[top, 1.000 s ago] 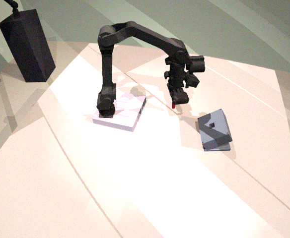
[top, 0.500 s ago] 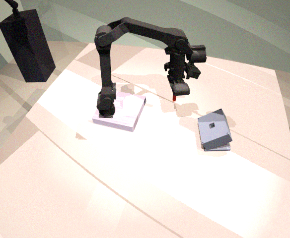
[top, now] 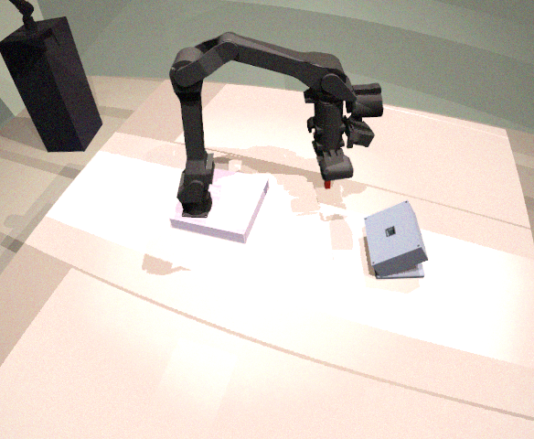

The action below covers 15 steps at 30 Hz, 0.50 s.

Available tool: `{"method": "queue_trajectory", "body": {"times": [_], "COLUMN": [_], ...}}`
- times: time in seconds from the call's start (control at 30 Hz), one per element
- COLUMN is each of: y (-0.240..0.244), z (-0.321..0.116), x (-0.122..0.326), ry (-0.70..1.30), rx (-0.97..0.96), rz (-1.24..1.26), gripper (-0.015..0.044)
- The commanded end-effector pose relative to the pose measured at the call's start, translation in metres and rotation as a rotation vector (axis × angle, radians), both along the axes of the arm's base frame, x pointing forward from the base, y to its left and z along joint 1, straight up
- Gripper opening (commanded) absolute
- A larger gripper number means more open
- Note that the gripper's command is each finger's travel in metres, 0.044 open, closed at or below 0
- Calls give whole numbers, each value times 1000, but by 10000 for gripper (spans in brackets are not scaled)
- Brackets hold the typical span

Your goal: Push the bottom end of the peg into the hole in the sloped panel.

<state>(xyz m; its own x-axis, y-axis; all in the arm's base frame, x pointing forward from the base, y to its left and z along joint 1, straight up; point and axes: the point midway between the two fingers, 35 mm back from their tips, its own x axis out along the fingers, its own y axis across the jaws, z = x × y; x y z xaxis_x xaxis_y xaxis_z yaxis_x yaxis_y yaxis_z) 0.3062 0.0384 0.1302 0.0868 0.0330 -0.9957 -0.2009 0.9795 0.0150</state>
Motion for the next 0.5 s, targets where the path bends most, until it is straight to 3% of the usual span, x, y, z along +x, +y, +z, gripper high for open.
{"method": "queue_trajectory", "body": {"times": [0.0,0.47], "y": [-4,-21], "z": [3,10], "x": [4,15], "ry": [-26,-99], "rx": [15,43], "rz": [-5,-29], "gripper": [0,0]}}
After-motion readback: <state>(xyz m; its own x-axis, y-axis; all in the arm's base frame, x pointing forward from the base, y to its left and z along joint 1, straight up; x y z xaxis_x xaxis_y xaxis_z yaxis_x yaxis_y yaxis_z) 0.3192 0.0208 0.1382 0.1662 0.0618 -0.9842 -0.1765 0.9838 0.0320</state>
